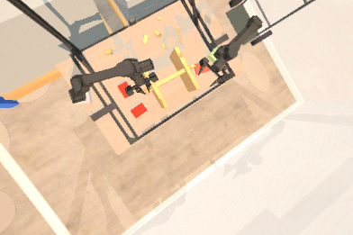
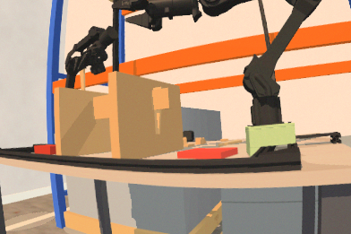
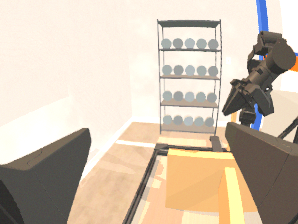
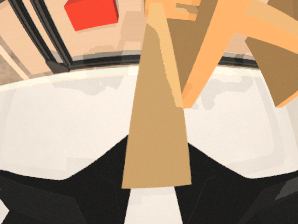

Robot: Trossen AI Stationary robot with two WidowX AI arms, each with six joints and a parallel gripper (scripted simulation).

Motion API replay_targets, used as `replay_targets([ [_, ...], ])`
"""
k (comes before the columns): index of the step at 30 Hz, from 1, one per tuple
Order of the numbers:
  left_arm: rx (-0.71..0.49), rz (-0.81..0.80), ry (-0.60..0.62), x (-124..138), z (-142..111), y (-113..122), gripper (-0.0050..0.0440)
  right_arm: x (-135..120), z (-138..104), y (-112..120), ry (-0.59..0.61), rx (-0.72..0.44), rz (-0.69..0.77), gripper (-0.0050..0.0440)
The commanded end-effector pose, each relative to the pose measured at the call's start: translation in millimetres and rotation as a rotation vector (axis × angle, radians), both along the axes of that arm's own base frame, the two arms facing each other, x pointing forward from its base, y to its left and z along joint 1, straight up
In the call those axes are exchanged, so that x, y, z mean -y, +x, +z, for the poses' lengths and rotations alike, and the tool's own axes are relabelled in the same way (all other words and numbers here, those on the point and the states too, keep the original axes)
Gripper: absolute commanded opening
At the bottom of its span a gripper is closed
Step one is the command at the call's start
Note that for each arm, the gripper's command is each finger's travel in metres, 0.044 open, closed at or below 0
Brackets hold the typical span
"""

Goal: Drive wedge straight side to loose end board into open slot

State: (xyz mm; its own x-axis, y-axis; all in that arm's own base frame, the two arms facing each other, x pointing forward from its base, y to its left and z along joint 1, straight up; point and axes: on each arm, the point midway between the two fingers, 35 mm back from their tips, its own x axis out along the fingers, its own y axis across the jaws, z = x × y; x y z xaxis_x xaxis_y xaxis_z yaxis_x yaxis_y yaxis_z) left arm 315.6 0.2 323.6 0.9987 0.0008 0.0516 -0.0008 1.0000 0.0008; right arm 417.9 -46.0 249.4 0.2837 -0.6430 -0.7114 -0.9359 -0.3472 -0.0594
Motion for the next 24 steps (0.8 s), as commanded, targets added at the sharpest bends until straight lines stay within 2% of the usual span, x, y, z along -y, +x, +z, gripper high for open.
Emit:
replay_targets([
  [1, -0.002, -0.001, -0.001, 0, -1, 0, 0.044, 0, 0, 0, -0.005, 0.004, -0.003, 0.0],
  [24, -0.002, -0.001, -0.001, 0, -1, 0, 0.044, -2, 0, 19, 0.002, 0.007, -0.005, 0.0],
])
